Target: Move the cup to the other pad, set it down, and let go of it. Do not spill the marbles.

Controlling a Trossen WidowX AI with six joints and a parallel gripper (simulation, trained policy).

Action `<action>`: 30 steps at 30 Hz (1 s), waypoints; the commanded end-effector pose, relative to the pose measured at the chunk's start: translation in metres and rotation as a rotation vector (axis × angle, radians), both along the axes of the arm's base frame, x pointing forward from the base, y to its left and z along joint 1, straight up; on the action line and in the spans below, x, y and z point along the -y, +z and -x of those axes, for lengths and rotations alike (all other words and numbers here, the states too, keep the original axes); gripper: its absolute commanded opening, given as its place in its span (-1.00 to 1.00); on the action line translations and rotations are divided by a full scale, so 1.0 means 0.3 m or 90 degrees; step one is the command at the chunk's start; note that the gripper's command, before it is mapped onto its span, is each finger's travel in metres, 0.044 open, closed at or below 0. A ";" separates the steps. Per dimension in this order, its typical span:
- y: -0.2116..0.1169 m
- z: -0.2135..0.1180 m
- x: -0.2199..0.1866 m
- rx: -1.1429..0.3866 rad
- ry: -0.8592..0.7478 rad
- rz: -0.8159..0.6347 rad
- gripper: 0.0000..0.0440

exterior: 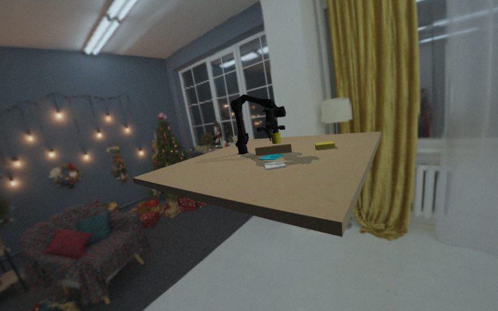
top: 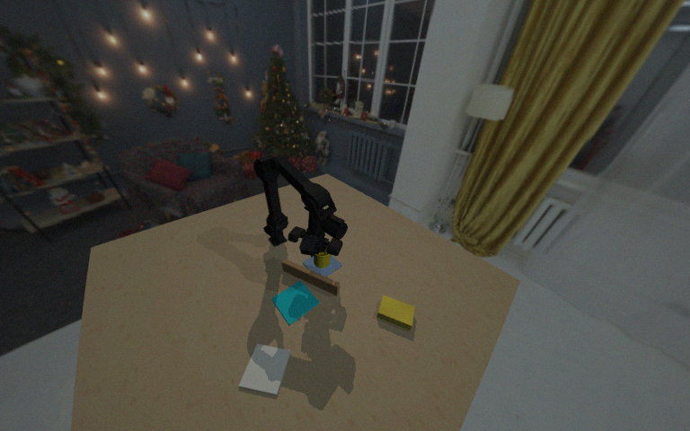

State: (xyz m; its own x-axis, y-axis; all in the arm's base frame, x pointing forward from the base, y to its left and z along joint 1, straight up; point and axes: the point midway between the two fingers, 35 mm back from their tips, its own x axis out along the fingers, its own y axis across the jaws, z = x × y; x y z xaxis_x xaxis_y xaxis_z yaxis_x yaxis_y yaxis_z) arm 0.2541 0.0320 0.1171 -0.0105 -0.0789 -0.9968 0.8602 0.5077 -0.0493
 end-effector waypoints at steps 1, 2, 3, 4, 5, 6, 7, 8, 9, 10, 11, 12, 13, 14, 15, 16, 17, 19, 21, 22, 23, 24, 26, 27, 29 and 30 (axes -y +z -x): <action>0.045 -0.019 0.019 0.025 -0.025 -0.006 -0.93; 0.054 -0.024 0.024 0.029 -0.030 -0.007 -0.94; 0.061 -0.028 0.030 0.034 -0.035 -0.007 -0.94; 0.069 -0.033 0.036 0.039 -0.040 -0.008 -0.95; 0.076 -0.039 0.043 0.045 -0.045 -0.008 -0.96; 0.083 -0.044 0.051 0.050 -0.051 -0.008 -0.96; 0.089 -0.050 0.059 0.056 -0.056 -0.009 -0.97; 0.095 -0.056 0.067 0.061 -0.061 -0.009 -0.97; 0.100 -0.062 0.076 0.067 -0.067 -0.009 -0.98; 0.106 -0.068 0.085 0.073 -0.072 -0.008 -0.98; 0.111 -0.074 0.094 0.079 -0.077 -0.008 -0.99; 0.115 -0.080 0.104 0.085 -0.082 -0.007 -0.99; 0.119 -0.087 0.114 0.090 -0.088 -0.007 -0.99; 0.123 -0.093 0.125 0.096 -0.092 -0.006 -1.00; 0.125 -0.099 0.135 0.101 -0.097 -0.005 -1.00; 0.128 -0.105 0.146 0.106 -0.102 -0.004 -1.00; 0.130 -0.111 0.157 0.112 -0.107 -0.003 -1.00; 0.131 -0.123 0.179 0.121 -0.117 -0.001 -1.00; 0.131 -0.135 0.202 0.131 -0.126 0.002 -1.00; 0.129 -0.141 0.213 0.135 -0.130 0.003 -1.00; 0.128 -0.146 0.224 0.139 -0.135 0.004 -1.00; 0.125 -0.152 0.236 0.142 -0.139 0.006 -1.00; 0.119 -0.162 0.258 0.149 -0.148 0.008 -1.00; 0.115 -0.167 0.269 0.152 -0.152 0.010 -1.00; 0.106 -0.176 0.290 0.157 -0.159 0.012 -1.00; 0.101 -0.180 0.300 0.160 -0.163 0.014 -1.00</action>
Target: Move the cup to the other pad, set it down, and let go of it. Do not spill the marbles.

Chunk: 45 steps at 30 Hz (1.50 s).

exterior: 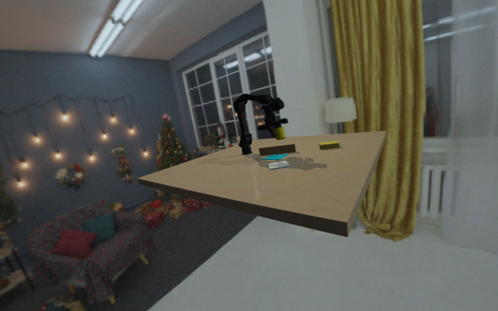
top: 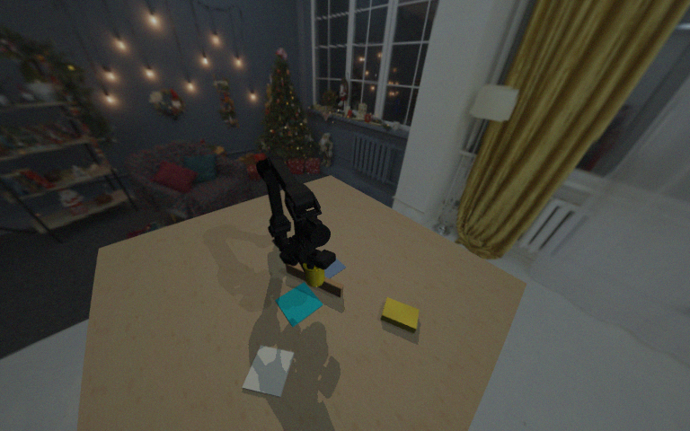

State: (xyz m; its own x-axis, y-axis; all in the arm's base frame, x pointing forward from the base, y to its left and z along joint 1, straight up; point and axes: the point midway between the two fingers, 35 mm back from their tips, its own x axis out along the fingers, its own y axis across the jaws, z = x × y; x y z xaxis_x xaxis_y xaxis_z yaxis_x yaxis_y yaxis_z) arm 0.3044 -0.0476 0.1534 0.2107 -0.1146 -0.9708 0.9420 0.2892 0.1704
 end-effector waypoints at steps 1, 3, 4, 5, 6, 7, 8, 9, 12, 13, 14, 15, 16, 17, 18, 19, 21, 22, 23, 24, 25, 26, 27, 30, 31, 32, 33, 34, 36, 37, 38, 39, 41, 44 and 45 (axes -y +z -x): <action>-0.026 -0.016 0.044 0.004 -0.014 0.007 -1.00; -0.039 -0.022 0.063 0.007 -0.020 0.008 -1.00; -0.046 -0.025 0.071 0.009 -0.023 0.009 -1.00; -0.053 -0.027 0.080 0.010 -0.026 0.010 -1.00; -0.061 -0.030 0.088 0.011 -0.029 0.011 -1.00; -0.069 -0.031 0.095 0.012 -0.032 0.012 -1.00; -0.077 -0.033 0.102 0.013 -0.034 0.012 -1.00; -0.086 -0.034 0.108 0.014 -0.036 0.013 -1.00; -0.112 -0.035 0.125 0.015 -0.042 0.014 -1.00; -0.121 -0.035 0.130 0.015 -0.044 0.015 -1.00; -0.131 -0.035 0.134 0.015 -0.045 0.015 -0.99; -0.140 -0.034 0.138 0.015 -0.047 0.015 -0.99; -0.149 -0.032 0.142 0.015 -0.048 0.016 -0.98; -0.159 -0.030 0.145 0.014 -0.050 0.016 -0.98; -0.169 -0.028 0.148 0.013 -0.051 0.016 -0.96; -0.178 -0.025 0.151 0.012 -0.052 0.016 -0.95; -0.197 -0.019 0.155 0.008 -0.055 0.016 -0.91; -0.206 -0.015 0.157 0.006 -0.056 0.016 -0.90; -0.214 -0.010 0.159 0.004 -0.058 0.015 -0.87; -0.223 -0.005 0.161 0.001 -0.060 0.015 -0.85; -0.230 -0.001 0.163 -0.001 -0.062 0.015 -0.82; -0.239 0.003 0.165 -0.003 -0.063 0.015 -0.79; -0.247 0.006 0.167 -0.004 -0.064 0.015 -0.76; -0.266 0.015 0.173 -0.006 -0.067 0.015 -0.68; -0.271 0.016 0.176 -0.005 -0.068 0.015 -0.64; -0.274 0.017 0.178 -0.004 -0.070 0.015 -0.56; -0.274 0.016 0.181 0.000 -0.073 0.014 -0.45; -0.269 0.012 0.184 0.007 -0.076 0.013 -0.36; -0.258 0.003 0.189 0.022 -0.080 0.010 -0.27; -0.251 -0.002 0.192 0.029 -0.081 0.010 -0.27; -0.245 -0.004 0.195 0.035 -0.081 0.010 -0.27; -0.240 -0.006 0.198 0.039 -0.081 0.011 -0.26; -0.231 -0.007 0.205 0.046 -0.082 0.012 -0.24; -0.216 0.002 0.202 0.054 -0.081 0.005 -0.18; -0.210 0.005 0.201 0.057 -0.081 0.003 -0.17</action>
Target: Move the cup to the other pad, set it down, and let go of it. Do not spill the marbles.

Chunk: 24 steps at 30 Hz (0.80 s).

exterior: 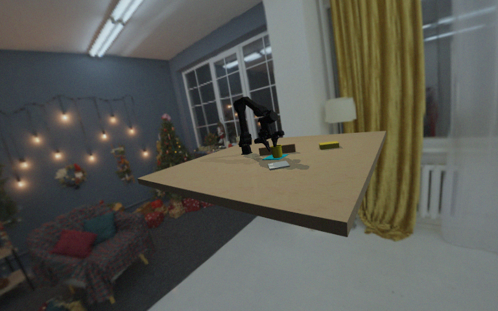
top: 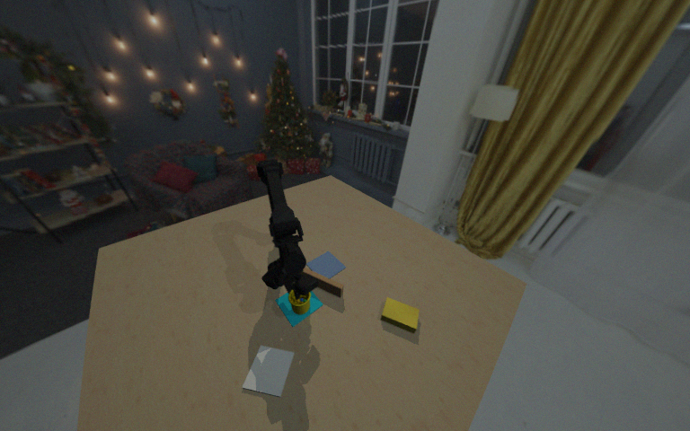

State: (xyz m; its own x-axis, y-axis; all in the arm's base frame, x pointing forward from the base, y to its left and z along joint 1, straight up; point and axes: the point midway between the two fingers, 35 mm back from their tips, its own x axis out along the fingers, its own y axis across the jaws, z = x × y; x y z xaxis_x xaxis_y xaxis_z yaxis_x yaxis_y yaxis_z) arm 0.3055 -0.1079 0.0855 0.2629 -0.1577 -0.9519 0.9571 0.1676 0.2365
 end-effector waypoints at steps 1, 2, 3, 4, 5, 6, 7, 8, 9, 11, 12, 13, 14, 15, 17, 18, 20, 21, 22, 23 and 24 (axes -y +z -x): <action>0.023 0.012 -0.001 0.014 0.003 -0.006 -0.15; 0.029 0.015 -0.001 0.017 0.003 -0.007 -0.13; 0.036 0.018 -0.002 0.020 0.003 -0.009 -0.11; 0.043 0.022 -0.002 0.023 0.002 -0.010 -0.09; 0.051 0.025 -0.002 0.026 0.002 -0.011 -0.07; 0.060 0.028 -0.002 0.029 0.002 -0.013 -0.04; 0.069 0.031 -0.002 0.032 0.001 -0.013 -0.01; 0.078 0.034 -0.002 0.036 0.000 -0.014 0.01; 0.088 0.036 -0.001 0.040 0.000 -0.015 0.04; 0.109 0.041 0.000 0.048 -0.002 -0.015 0.08; 0.120 0.043 0.001 0.052 -0.003 -0.015 0.09; 0.132 0.046 0.002 0.057 -0.004 -0.014 0.10; 0.145 0.048 0.004 0.061 -0.005 -0.014 0.12; 0.158 0.049 0.005 0.066 -0.005 -0.013 0.15; 0.187 0.052 0.010 0.077 -0.006 -0.009 0.25; 0.202 0.053 0.013 0.083 -0.007 -0.008 0.30; 0.227 0.056 0.019 0.091 -0.010 -0.006 0.51; 0.239 0.058 0.022 0.094 -0.012 -0.006 0.60; 0.250 0.059 0.026 0.097 -0.014 -0.005 0.69; 0.262 0.060 0.029 0.101 -0.017 -0.005 0.79; 0.273 0.061 0.033 0.104 -0.019 -0.004 0.90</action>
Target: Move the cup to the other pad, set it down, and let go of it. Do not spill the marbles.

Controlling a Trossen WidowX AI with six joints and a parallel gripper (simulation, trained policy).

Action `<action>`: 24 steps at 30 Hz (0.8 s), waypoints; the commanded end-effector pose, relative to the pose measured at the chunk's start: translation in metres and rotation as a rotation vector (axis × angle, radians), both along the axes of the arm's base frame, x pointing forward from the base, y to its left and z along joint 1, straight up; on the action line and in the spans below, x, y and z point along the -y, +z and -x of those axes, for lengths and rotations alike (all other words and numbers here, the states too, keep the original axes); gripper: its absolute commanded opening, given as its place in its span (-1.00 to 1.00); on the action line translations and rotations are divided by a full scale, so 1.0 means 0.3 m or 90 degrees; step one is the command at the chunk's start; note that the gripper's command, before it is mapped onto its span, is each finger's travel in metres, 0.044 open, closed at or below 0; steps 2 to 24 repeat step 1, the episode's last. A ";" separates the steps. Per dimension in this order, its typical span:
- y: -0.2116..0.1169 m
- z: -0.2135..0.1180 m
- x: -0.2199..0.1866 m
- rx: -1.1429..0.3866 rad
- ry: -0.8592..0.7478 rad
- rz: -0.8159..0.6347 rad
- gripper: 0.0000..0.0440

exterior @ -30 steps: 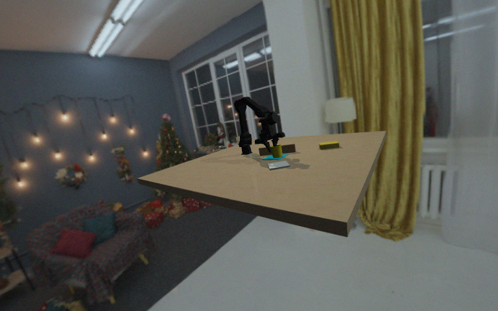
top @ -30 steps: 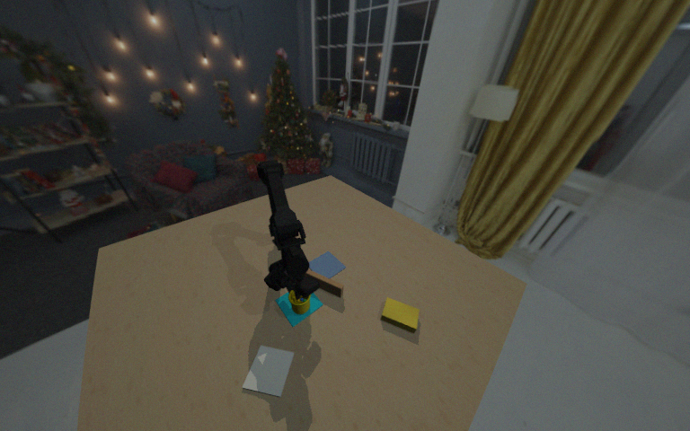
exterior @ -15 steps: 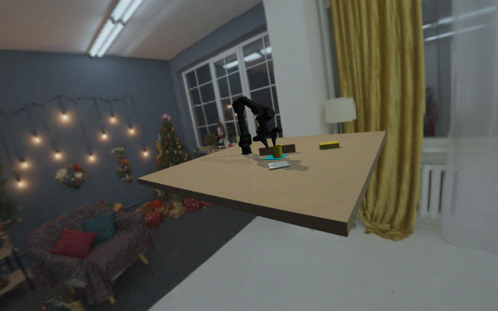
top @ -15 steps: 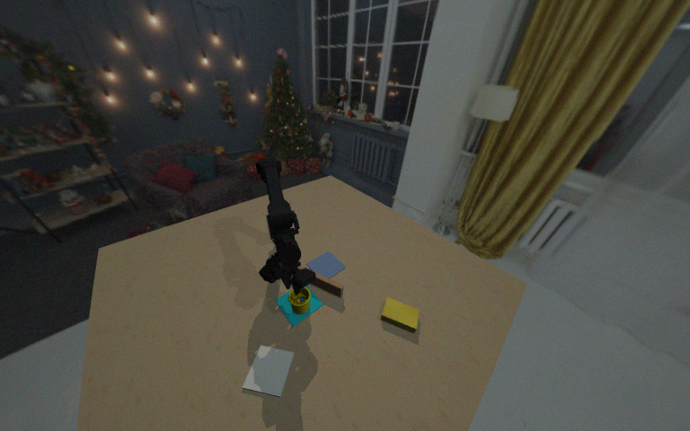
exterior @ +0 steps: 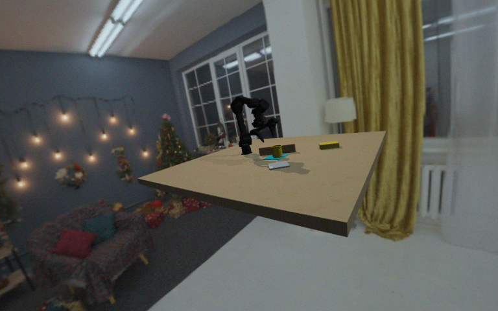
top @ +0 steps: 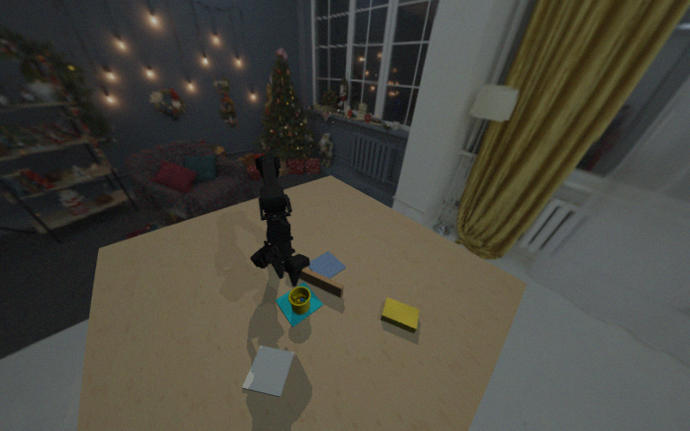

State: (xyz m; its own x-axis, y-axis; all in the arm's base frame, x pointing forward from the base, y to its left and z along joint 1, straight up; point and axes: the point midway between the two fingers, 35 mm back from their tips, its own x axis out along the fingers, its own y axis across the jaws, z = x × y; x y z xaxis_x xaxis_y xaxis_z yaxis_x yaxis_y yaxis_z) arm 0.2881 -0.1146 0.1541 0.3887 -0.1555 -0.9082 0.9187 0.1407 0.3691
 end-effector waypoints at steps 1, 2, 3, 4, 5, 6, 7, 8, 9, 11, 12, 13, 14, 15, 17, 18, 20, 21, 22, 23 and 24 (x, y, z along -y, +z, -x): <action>0.055 0.003 0.015 0.019 -0.006 0.004 0.98; 0.055 0.003 0.015 0.019 -0.006 0.004 0.98; 0.055 0.003 0.015 0.019 -0.006 0.004 0.98; 0.055 0.003 0.015 0.019 -0.006 0.004 0.98; 0.055 0.003 0.015 0.019 -0.006 0.004 0.98; 0.055 0.003 0.015 0.019 -0.006 0.004 0.98; 0.055 0.003 0.015 0.019 -0.006 0.004 0.98; 0.055 0.003 0.015 0.019 -0.006 0.004 0.98; 0.055 0.003 0.015 0.019 -0.006 0.004 0.98; 0.055 0.003 0.015 0.019 -0.006 0.004 0.98; 0.055 0.003 0.015 0.019 -0.006 0.004 0.98; 0.055 0.003 0.015 0.019 -0.006 0.004 0.98; 0.055 0.003 0.015 0.019 -0.006 0.004 0.98; 0.055 0.003 0.015 0.019 -0.006 0.004 0.98; 0.055 0.003 0.015 0.019 -0.006 0.004 0.98; 0.055 0.003 0.015 0.019 -0.006 0.004 0.98; 0.055 0.003 0.015 0.019 -0.006 0.004 0.98; 0.055 0.003 0.015 0.019 -0.006 0.004 0.98; 0.055 0.003 0.015 0.019 -0.006 0.004 0.98; 0.055 0.003 0.015 0.019 -0.006 0.004 0.98; 0.055 0.003 0.015 0.019 -0.006 0.004 0.98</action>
